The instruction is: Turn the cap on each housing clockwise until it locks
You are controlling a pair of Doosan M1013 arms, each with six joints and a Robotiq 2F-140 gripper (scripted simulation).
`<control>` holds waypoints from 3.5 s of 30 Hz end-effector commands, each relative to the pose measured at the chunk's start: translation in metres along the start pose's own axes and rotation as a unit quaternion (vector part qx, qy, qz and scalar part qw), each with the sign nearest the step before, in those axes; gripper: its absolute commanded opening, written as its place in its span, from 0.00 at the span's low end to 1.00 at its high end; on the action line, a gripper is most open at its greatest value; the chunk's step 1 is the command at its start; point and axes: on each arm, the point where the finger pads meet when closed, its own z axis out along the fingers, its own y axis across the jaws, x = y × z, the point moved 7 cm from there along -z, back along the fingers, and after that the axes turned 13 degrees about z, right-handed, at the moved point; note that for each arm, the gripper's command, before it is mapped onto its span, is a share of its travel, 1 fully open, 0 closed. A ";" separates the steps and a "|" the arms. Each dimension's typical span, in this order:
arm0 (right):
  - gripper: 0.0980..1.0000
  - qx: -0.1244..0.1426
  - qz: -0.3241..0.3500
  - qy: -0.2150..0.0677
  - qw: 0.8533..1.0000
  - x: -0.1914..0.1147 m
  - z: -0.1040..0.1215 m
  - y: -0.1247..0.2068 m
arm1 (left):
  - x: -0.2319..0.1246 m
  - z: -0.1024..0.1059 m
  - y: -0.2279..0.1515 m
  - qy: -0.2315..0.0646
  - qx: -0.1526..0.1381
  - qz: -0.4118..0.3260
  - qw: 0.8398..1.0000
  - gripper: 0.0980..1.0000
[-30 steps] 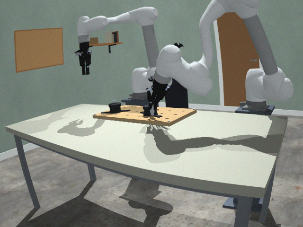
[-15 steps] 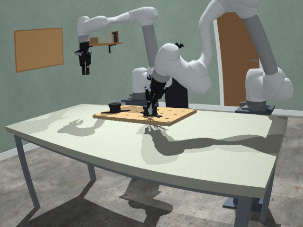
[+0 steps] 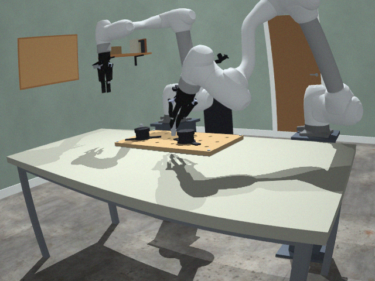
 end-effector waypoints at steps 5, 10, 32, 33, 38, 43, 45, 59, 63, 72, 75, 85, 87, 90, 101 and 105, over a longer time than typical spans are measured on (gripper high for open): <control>0.25 0.000 0.000 0.001 1.000 0.000 -0.001 0.000 | 0.012 0.026 -0.033 0.004 -0.010 0.037 0.999 0.00; 0.25 0.000 0.000 0.001 1.000 0.000 -0.001 0.000 | 0.024 0.050 -0.060 0.008 -0.017 0.068 0.998 0.00; 0.25 0.000 0.000 0.001 1.000 0.000 -0.001 0.000 | 0.084 0.155 -0.149 0.025 -0.042 0.187 0.981 0.00; 0.25 0.000 0.000 0.001 1.000 0.000 -0.001 0.000 | 0.088 0.161 -0.152 0.026 -0.043 0.193 0.980 0.00; 0.25 0.000 0.000 0.001 1.000 0.000 -0.001 0.000 | 0.102 0.184 -0.166 0.031 -0.048 0.216 0.975 0.00; 0.25 0.000 0.000 0.001 1.000 0.000 -0.001 0.000 | 0.112 0.196 -0.171 0.034 -0.055 0.205 0.977 0.00; 0.25 0.000 0.000 0.001 1.000 0.000 -0.001 0.000 | 0.112 0.194 -0.163 0.035 -0.066 0.160 0.984 0.00; 0.25 0.000 0.000 0.001 1.000 0.000 -0.001 0.000 | 0.115 0.194 -0.147 0.034 -0.097 0.043 0.994 0.00; 0.25 0.000 0.000 0.001 1.000 0.000 -0.001 0.000 | 0.116 0.194 -0.144 0.033 -0.101 0.026 0.994 0.00; 0.25 0.000 0.000 0.001 1.000 0.000 -0.001 0.000 | 0.112 0.198 -0.143 0.033 -0.100 0.029 0.994 0.00; 0.25 0.000 0.000 0.001 1.000 0.000 -0.001 0.000 | 0.110 0.199 -0.142 0.033 -0.100 0.029 0.994 0.00; 0.25 0.000 0.000 0.001 1.000 0.000 -0.001 0.000 | 0.103 0.207 -0.139 0.033 -0.099 0.029 0.994 0.00; 0.25 0.000 0.000 0.001 1.000 0.000 -0.001 0.000 | 0.102 0.208 -0.139 0.033 -0.099 0.029 0.994 0.00; 0.25 0.000 0.000 0.001 1.000 0.000 -0.001 0.000 | 0.101 0.209 -0.139 0.033 -0.099 0.030 0.994 0.00; 0.25 0.000 0.000 0.001 1.000 0.000 -0.001 0.000 | 0.097 0.214 -0.137 0.033 -0.099 0.030 0.994 0.00; 0.25 0.000 0.000 0.001 1.000 0.000 -0.001 0.000 | 0.097 0.213 -0.137 0.033 -0.099 0.030 0.994 0.00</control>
